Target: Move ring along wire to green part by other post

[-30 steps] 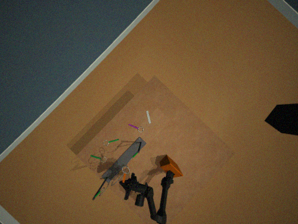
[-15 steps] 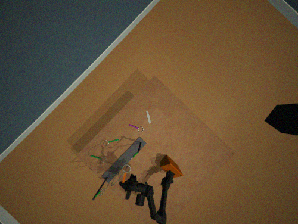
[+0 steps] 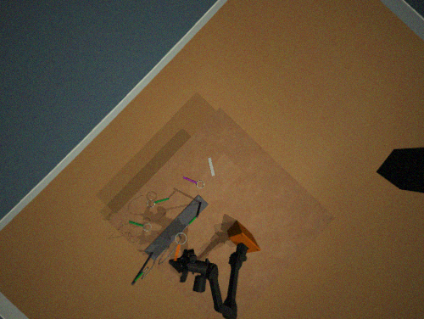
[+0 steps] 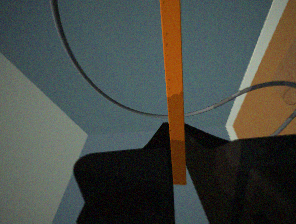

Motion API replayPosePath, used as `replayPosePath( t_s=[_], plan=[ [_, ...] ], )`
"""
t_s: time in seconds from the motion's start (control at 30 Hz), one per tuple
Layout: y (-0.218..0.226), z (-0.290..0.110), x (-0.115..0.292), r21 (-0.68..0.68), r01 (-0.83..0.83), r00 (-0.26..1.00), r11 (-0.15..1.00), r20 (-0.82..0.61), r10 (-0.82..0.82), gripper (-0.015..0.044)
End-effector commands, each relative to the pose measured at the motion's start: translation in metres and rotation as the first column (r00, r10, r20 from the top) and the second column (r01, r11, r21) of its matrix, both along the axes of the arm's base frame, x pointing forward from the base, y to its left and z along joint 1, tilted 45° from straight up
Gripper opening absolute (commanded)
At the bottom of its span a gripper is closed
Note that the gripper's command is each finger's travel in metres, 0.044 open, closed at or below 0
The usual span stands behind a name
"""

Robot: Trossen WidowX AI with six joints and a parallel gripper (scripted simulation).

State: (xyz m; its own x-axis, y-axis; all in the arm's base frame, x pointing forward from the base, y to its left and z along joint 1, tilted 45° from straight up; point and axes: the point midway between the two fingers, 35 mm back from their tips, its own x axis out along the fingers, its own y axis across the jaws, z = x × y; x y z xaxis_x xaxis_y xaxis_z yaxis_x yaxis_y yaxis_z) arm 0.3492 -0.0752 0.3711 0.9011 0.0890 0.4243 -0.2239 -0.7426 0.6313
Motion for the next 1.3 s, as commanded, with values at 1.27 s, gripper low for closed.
replayPosePath(
  t_s=[1.27],
  plan=[
    [-0.011,0.008,-0.002,0.478,-0.019,0.996,0.878,0.081,-0.023,-0.015]
  ],
)
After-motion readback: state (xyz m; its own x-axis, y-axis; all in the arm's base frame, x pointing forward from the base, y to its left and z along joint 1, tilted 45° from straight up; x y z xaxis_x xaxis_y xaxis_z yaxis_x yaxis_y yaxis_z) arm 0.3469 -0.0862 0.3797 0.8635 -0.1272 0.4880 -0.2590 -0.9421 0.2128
